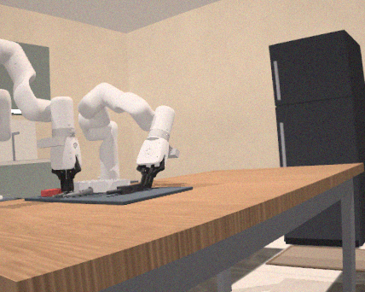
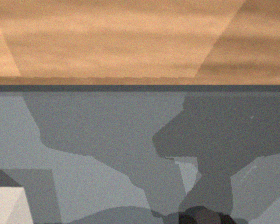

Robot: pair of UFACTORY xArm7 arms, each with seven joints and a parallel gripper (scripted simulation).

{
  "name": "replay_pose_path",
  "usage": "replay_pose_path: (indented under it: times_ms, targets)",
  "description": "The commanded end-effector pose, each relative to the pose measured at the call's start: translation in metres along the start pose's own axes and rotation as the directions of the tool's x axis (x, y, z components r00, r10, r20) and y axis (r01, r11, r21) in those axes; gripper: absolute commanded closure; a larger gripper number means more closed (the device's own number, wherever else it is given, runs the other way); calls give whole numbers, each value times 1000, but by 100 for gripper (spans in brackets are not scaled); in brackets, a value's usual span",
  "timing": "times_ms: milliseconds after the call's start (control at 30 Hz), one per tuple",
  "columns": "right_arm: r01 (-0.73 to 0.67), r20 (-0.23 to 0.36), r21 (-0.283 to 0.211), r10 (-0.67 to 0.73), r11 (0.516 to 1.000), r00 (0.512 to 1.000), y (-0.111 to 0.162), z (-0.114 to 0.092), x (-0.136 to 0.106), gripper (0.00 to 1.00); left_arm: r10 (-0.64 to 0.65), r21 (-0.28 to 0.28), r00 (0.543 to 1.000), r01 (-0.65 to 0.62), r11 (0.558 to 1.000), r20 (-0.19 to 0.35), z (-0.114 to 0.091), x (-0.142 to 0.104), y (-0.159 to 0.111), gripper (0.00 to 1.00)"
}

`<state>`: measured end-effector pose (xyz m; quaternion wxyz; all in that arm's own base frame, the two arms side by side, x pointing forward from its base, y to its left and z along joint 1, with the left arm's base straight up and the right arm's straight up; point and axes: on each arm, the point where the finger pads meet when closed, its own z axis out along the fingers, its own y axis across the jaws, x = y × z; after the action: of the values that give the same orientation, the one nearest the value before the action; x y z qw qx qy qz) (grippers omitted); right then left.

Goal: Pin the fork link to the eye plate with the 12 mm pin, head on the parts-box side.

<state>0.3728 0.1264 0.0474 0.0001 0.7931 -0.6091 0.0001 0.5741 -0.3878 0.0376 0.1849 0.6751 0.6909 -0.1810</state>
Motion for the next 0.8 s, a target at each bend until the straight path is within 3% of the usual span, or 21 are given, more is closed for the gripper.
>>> replay_pose_path:
  times_ms: [0, 767]
  targets:
    - [0, 0, 4, 0, 1000, 1000, -2, -9, 0, 83, 2, -3, 1000, -2, 1000, 2, -2, -2, 1, 100]
    - [0, 0, 4, 0, 1000, 1000, -2, -28, 0, 83, 2, -3, 1000, -2, 1000, 2, -2, -2, 1, 100]
